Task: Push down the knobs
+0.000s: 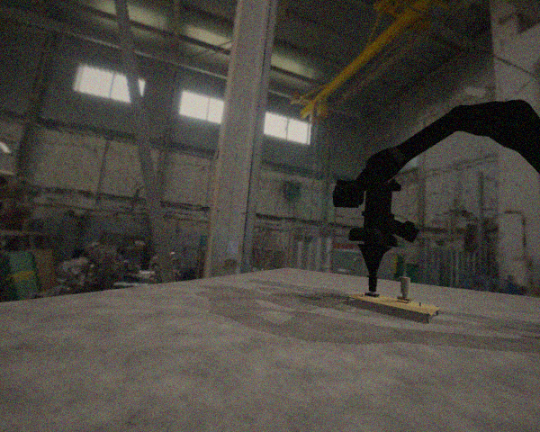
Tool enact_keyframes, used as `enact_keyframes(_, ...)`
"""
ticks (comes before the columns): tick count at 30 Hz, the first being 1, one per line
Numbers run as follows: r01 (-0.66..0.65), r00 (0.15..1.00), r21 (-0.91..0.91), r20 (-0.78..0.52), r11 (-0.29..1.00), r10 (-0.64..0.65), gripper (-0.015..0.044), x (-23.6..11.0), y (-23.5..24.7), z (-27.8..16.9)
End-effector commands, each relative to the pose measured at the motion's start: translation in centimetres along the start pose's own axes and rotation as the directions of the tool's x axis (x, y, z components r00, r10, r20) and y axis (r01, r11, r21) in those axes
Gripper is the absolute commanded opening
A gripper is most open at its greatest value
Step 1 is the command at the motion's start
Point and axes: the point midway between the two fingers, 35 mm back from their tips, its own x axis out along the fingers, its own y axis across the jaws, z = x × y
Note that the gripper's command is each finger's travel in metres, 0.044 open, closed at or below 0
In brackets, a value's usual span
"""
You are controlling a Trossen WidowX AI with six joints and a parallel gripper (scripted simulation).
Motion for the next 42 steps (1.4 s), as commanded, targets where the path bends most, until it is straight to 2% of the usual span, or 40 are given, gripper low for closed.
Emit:
enact_keyframes(1,0.001,1.0,-0.002,0.015,1.0,-0.001,0.0,1.8,-0.1,-0.1)
enact_keyframes(16,0.001,1.0,-0.002,0.015,1.0,-0.001,0.0,1.6,-0.1,-0.1)
enact_keyframes(42,0.001,1.0,-0.002,0.015,1.0,-0.001,0.0,-2.4,-0.1,-0.2)
